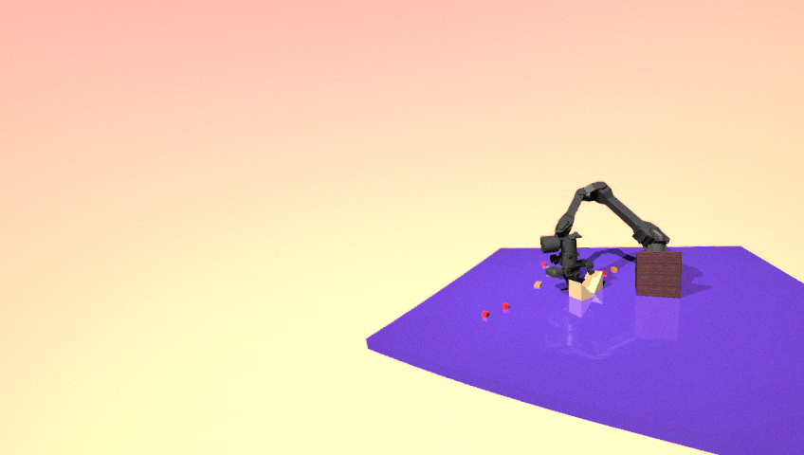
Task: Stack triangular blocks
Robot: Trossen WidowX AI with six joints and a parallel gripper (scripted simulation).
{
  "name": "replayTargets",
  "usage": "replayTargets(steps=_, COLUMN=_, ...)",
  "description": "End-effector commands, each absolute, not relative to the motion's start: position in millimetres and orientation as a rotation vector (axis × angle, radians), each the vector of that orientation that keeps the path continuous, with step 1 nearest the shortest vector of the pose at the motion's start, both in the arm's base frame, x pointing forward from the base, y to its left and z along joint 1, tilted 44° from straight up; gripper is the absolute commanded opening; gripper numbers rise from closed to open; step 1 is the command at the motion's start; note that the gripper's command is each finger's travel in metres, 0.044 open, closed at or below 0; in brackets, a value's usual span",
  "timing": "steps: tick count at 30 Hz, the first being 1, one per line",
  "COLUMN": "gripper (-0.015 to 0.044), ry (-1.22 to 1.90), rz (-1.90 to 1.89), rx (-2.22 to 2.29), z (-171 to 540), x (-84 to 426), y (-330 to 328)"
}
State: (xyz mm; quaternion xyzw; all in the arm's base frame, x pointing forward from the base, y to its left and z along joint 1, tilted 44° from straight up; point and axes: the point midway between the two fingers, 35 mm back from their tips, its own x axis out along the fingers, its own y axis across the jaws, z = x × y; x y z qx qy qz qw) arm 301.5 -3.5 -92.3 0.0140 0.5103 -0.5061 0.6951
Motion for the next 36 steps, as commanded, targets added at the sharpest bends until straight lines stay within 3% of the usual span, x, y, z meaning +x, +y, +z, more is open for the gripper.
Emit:
replayTargets(steps=1, gripper=0.0, ry=1.143, rz=-1.125, rx=0.029, z=-98, x=293, y=4)
replayTargets(steps=20, gripper=0.0, ry=1.144, rz=-1.124, rx=0.03, z=-115, x=268, y=24)
replayTargets(steps=30, gripper=0.0, ry=1.137, rz=-1.122, rx=0.035, z=-52, x=278, y=76)
replayTargets(steps=36, gripper=0.0157, ry=1.123, rz=-1.108, rx=0.042, z=-59, x=282, y=72)
